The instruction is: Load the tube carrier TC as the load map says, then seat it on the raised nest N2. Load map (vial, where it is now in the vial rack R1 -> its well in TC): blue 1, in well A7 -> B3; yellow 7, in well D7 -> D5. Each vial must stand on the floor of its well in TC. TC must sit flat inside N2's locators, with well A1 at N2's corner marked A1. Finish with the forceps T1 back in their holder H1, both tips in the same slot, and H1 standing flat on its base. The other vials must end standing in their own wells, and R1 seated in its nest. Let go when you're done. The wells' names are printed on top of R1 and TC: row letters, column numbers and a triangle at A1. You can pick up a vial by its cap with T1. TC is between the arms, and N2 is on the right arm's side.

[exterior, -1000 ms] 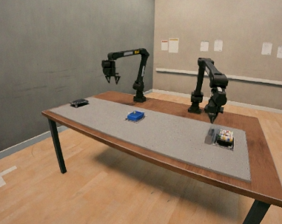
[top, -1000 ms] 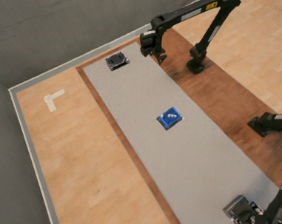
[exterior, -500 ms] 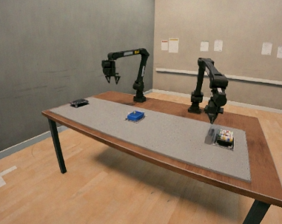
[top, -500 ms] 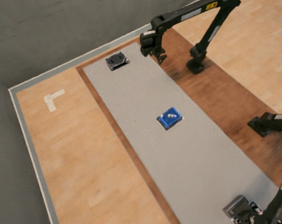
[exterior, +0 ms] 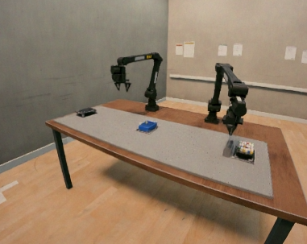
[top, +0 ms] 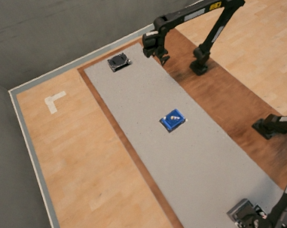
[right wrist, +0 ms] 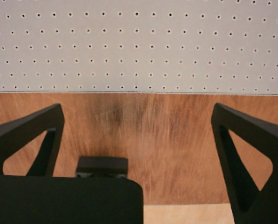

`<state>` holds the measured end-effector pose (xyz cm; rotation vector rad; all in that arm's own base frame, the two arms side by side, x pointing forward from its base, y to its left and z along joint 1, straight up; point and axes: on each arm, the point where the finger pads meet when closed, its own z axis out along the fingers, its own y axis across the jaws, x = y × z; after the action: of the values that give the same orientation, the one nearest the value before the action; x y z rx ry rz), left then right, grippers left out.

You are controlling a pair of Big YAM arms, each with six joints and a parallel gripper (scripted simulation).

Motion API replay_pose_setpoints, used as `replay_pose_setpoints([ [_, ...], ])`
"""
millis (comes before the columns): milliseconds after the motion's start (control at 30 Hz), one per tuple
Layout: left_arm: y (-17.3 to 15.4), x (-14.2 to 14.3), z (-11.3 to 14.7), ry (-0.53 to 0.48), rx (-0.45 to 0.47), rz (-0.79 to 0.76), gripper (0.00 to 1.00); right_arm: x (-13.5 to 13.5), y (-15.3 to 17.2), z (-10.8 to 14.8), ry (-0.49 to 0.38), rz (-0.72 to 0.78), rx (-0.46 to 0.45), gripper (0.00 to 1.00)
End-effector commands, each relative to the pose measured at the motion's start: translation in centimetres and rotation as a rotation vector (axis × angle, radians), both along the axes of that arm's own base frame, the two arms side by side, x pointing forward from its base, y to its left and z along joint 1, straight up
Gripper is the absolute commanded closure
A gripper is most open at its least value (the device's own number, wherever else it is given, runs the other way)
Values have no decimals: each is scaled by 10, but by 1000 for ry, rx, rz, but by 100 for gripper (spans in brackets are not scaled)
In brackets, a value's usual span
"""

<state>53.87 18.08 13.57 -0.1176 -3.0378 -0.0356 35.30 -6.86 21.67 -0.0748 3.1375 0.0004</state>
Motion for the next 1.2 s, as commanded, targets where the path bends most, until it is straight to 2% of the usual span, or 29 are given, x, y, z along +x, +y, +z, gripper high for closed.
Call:
replay_pose_setpoints([
  [0,2,0,-14,11,-2,-4,93,8,-1,12,-32,-13,-7,0],
  [1167,2,0,-21,10,-2,-4,93,8,-1,12,-32,-13,-7,0],
])
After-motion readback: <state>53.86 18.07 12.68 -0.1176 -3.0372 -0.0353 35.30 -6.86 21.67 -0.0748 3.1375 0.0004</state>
